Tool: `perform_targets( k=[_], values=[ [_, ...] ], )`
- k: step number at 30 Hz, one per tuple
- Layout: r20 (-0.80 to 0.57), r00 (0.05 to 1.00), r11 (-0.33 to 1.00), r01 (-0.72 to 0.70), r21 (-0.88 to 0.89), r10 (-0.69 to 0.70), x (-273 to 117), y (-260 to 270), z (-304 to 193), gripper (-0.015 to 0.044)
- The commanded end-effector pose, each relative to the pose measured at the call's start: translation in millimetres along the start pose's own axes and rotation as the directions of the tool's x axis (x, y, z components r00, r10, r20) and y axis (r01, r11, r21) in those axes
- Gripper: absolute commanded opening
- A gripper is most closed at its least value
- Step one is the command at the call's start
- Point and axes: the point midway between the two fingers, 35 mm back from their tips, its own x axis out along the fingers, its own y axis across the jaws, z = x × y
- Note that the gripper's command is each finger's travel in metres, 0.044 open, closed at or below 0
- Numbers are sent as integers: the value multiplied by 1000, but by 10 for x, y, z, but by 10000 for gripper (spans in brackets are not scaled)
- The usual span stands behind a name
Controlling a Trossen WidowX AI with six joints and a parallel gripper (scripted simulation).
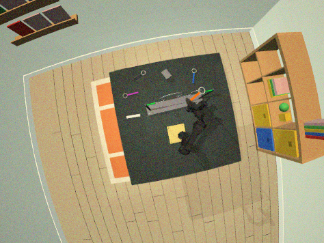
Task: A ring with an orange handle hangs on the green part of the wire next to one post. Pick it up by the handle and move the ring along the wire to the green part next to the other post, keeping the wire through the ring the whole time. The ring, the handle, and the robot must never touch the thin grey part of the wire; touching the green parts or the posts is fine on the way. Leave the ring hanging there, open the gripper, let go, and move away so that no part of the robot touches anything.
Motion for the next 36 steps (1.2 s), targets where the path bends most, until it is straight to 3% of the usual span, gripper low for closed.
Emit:
perform_targets(
  k=[1,18,36],
  values=[
    [-36,999,997,29,-72,-32,-51,-29,-1,-150],
    [-19,981,916,174,-362,-194,-97,-256,47,-150],
    [89,924,666,332,-668,-371,-180,-500,200,-150]
  ],
)
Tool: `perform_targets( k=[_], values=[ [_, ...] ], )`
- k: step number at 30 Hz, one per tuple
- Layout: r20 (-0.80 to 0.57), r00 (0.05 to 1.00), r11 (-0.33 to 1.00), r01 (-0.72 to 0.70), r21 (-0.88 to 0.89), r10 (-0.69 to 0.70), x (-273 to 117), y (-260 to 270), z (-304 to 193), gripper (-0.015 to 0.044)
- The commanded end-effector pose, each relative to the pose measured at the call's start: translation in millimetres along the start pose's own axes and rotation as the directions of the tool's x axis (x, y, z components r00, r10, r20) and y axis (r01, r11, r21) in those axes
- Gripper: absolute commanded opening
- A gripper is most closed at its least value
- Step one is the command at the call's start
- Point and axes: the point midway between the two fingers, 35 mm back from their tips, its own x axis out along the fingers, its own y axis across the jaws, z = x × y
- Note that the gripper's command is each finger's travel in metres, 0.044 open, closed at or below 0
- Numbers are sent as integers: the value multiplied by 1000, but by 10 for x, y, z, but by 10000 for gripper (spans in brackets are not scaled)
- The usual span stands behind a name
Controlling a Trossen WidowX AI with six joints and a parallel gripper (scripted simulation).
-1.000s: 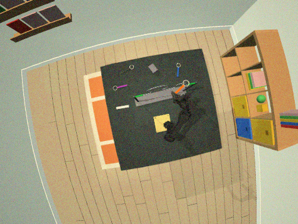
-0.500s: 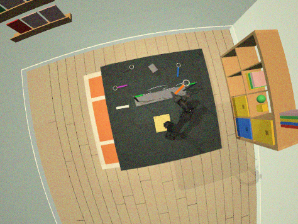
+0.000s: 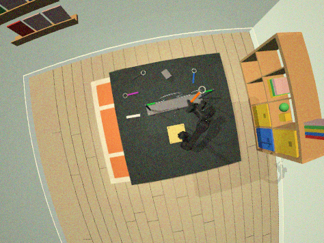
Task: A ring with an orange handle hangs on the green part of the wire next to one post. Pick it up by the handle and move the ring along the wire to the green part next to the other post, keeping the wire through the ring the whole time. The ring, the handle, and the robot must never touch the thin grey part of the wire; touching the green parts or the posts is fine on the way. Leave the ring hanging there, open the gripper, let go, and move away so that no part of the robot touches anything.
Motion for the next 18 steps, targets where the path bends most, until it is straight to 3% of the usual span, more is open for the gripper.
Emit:
perform_targets(
  k=[1,18],
  values=[
    [2,999,996,43,-78,-43,-10,-44,8,-150],
    [52,968,876,243,-416,-244,-55,-319,78,-150]
  ],
)
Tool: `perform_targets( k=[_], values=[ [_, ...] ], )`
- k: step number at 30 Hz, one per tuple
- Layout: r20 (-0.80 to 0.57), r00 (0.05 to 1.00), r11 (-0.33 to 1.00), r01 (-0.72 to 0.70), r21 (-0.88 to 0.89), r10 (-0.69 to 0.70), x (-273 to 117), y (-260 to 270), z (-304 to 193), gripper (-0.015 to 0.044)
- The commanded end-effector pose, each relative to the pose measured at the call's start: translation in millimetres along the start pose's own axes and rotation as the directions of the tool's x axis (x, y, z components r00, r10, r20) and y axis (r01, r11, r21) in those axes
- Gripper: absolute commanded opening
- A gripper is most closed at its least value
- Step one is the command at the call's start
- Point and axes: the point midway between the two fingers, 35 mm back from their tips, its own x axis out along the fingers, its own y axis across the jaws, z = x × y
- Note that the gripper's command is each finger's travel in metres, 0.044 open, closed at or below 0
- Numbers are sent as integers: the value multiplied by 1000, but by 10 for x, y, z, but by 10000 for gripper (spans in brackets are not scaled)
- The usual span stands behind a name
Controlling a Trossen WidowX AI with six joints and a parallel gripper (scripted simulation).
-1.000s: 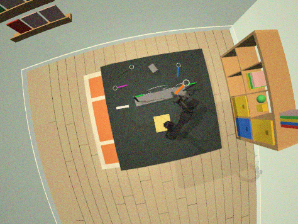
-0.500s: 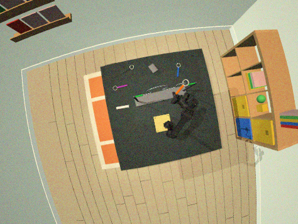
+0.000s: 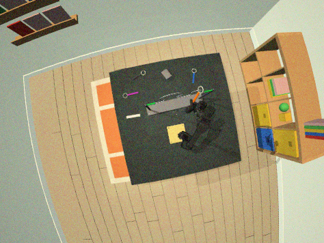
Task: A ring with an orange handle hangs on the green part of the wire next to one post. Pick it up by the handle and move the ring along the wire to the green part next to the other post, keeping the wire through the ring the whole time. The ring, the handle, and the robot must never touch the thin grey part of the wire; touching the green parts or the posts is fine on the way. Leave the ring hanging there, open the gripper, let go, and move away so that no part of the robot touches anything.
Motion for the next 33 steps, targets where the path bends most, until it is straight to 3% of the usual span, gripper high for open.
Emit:
perform_targets(
  k=[1,16,33],
  values=[
    [3,999,994,53,-92,-53,-11,-64,9,-150],
    [47,972,890,231,-393,-231,-51,-311,71,-150],
    [159,906,634,391,-667,-392,-146,-535,228,-150]
  ],
)
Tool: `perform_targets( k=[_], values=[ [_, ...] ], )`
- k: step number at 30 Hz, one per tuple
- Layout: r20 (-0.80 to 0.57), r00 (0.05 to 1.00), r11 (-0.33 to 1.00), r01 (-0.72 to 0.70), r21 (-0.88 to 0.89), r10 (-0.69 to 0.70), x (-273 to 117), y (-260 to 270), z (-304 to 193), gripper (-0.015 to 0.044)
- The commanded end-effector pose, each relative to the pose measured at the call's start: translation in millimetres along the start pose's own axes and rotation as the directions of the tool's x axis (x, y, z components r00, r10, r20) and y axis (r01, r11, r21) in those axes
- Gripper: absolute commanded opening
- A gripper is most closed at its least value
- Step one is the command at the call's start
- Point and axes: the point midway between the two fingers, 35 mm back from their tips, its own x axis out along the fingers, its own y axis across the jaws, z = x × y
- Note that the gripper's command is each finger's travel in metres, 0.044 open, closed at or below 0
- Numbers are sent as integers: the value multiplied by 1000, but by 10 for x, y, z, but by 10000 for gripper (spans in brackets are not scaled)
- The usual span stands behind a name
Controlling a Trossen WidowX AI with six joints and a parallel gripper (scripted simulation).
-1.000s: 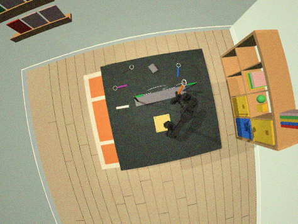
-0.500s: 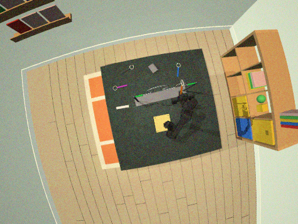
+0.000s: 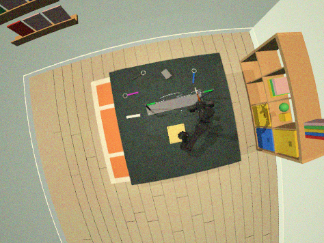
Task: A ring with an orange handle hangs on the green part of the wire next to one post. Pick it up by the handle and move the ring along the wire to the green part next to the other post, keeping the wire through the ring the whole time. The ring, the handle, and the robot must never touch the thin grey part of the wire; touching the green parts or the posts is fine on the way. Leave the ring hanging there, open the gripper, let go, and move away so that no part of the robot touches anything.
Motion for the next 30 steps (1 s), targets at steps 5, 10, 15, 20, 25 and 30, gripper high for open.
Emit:
perform_targets(
  k=[5,10,15,20,25,30],
  values=[
    [2,996,984,88,-156,-89,4,-123,-8,-150],
    [15,989,955,146,-258,-148,-7,-206,10,-150],
    [34,978,912,202,-356,-204,-22,-287,37,-150],
    [58,965,857,255,-448,-257,-43,-363,72,-150],
    [87,948,789,303,-535,-306,-67,-434,114,-150],
    [121,929,709,347,-613,-350,-96,-499,164,-150]
  ],
)
